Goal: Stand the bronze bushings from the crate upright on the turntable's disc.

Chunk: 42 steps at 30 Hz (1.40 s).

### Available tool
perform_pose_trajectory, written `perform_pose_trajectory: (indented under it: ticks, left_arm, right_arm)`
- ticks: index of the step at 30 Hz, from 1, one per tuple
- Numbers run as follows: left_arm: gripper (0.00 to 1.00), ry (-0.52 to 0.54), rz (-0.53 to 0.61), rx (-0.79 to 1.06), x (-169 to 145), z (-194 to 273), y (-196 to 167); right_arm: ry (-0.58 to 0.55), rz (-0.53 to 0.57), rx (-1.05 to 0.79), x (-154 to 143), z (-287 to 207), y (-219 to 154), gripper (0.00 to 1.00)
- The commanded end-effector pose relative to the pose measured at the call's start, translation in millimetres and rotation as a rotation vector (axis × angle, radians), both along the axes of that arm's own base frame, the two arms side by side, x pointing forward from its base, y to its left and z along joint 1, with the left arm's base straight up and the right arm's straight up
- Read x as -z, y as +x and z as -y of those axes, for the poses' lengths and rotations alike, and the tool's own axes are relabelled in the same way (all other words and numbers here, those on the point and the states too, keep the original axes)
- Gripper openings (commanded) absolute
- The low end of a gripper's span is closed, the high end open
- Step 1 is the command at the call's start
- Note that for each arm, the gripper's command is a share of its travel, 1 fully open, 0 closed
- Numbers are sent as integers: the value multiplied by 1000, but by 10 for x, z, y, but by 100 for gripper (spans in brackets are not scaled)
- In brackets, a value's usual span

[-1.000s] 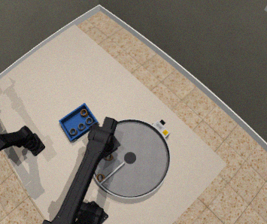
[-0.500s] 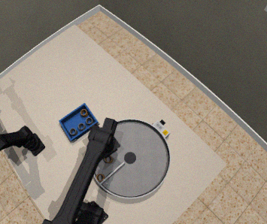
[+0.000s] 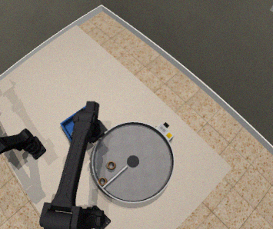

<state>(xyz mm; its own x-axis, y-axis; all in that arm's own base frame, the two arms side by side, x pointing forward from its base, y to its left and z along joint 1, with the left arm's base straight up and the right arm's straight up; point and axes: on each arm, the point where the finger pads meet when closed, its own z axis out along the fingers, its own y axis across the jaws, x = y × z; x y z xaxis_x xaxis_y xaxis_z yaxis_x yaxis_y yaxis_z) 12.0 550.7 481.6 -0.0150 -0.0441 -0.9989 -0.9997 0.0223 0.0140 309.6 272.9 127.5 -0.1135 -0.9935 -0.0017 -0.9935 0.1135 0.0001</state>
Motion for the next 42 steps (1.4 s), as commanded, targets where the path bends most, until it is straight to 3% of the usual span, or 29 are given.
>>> perform_pose_trajectory:
  ticks: [1,13,19,22,25,31,39,42]
  left_arm:
    - [100,44,15,-8,-189,59,-39]
    - [100,44,15,-8,-189,59,-39]
    - [100,44,15,-8,-189,59,-39]
    - [100,44,15,-8,-189,59,-39]
    - [100,44,15,-8,-189,59,-39]
    - [100,44,15,-8,-189,59,-39]
    - [100,44,15,-8,-189,59,-39]
    - [100,44,15,-8,-189,59,-39]
  right_arm:
    - [27,31,55,-177,-450,182,15]
    - [32,27,55,-178,-1958,289,15]
    - [69,52,77,-424,-1924,389,15]
    - [56,41,77,-356,-1883,355,15]
    - [8,8,62,-55,-1904,261,15]
    - [39,28,58,-244,-1897,265,15]
    - [24,18,58,-142,-1891,261,15]
    - [6,6,58,56,-1863,240,15]
